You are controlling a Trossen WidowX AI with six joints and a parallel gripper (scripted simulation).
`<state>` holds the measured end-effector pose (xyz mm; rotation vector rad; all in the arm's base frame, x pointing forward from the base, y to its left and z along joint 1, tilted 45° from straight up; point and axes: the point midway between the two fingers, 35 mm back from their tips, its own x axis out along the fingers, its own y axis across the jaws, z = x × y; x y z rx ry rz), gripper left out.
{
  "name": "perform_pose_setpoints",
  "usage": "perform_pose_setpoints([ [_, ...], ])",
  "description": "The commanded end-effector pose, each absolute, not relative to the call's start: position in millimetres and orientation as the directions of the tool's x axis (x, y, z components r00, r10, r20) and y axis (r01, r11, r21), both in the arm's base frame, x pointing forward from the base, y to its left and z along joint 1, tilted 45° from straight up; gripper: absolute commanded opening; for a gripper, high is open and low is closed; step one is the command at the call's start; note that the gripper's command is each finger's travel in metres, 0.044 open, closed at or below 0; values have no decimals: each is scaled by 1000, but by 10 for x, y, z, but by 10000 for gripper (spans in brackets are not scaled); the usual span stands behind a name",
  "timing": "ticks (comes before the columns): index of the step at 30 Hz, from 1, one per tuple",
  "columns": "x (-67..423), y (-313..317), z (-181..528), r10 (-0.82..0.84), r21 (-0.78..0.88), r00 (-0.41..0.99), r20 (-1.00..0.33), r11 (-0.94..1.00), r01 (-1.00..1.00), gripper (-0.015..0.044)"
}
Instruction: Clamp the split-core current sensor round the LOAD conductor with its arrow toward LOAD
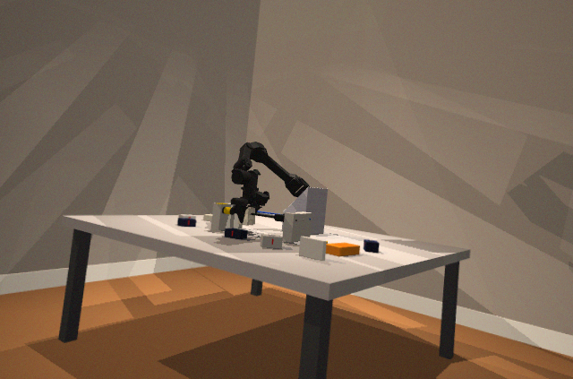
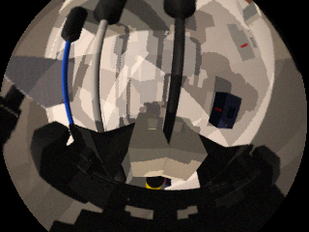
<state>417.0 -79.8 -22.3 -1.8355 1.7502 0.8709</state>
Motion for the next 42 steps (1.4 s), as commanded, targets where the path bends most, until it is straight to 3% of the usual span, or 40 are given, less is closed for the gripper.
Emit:
perform_pose_setpoints([
  [1, 4174, -791, -218, -703, 96, -6, -711, -89, -991, 0],
  [42, 4163, -726, -132, -707, 106, -12, -707, -90, -990, 0],
])
